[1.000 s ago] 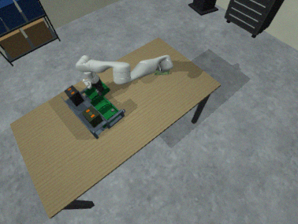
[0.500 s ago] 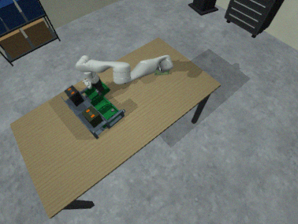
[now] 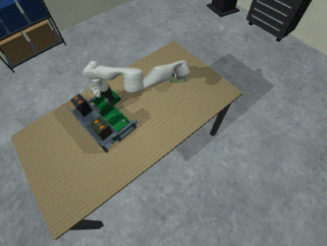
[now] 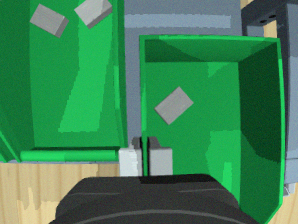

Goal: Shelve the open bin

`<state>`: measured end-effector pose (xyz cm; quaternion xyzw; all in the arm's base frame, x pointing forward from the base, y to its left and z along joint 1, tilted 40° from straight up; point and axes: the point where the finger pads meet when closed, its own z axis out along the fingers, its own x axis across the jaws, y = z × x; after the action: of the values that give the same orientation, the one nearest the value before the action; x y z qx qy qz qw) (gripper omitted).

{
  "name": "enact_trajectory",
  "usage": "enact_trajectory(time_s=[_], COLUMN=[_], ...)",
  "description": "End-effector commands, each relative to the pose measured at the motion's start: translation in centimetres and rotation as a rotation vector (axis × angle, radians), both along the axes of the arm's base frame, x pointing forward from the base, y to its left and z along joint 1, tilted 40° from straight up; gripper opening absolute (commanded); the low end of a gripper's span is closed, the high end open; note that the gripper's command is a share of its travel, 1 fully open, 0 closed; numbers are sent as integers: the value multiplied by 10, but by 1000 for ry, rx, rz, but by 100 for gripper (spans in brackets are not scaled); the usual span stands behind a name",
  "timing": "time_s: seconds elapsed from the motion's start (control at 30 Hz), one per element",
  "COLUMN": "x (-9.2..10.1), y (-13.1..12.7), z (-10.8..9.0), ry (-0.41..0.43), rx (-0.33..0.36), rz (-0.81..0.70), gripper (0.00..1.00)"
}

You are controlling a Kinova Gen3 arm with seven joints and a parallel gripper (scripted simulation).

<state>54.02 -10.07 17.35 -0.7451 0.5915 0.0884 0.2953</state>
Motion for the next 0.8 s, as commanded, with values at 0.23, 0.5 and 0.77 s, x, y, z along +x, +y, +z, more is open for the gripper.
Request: enact_trajectory(time_s=[0.23, 0.5, 0.77], x=[3, 3, 5], y=[0, 0, 0], z=[1, 1, 2], ry=[-2, -2, -4], rx=[0, 0, 1], rz=[-8, -8, -9], gripper=[0, 0, 0])
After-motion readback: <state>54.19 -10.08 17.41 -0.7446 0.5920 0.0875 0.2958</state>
